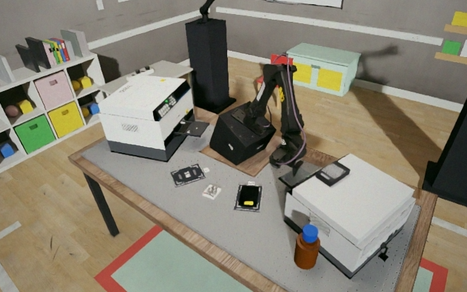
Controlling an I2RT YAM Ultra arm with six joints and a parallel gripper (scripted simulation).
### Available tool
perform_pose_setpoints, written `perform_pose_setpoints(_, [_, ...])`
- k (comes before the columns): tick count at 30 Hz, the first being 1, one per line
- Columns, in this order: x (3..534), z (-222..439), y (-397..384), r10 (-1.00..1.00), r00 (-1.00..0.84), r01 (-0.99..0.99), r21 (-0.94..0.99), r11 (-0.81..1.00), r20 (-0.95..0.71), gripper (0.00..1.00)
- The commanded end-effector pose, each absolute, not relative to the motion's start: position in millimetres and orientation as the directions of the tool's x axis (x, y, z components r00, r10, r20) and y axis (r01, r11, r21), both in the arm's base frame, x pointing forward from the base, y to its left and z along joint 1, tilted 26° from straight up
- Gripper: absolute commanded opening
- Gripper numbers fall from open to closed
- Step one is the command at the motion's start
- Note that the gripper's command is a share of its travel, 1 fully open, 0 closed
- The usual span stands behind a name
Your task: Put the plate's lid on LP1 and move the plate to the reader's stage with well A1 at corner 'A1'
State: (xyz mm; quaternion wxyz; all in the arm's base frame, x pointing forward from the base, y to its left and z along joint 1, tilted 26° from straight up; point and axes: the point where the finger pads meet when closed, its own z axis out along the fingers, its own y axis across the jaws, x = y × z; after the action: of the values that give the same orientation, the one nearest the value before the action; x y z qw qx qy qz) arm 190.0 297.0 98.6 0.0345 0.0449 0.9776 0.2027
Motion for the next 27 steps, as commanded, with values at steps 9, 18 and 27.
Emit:
perform_pose_setpoints(9, [157.4, 141.7, 313.3, 0.276, -0.961, 0.240, 0.451, 0.860, -0.014, 1.00])
perform_pose_setpoints(18, [132.9, 154.8, 318.8, 0.349, -0.936, 0.324, 0.462, 0.826, 0.032, 1.00])
perform_pose_setpoints(27, [127.2, 146.4, 318.1, 0.350, -0.936, 0.330, 0.439, 0.836, 0.038, 1.00])
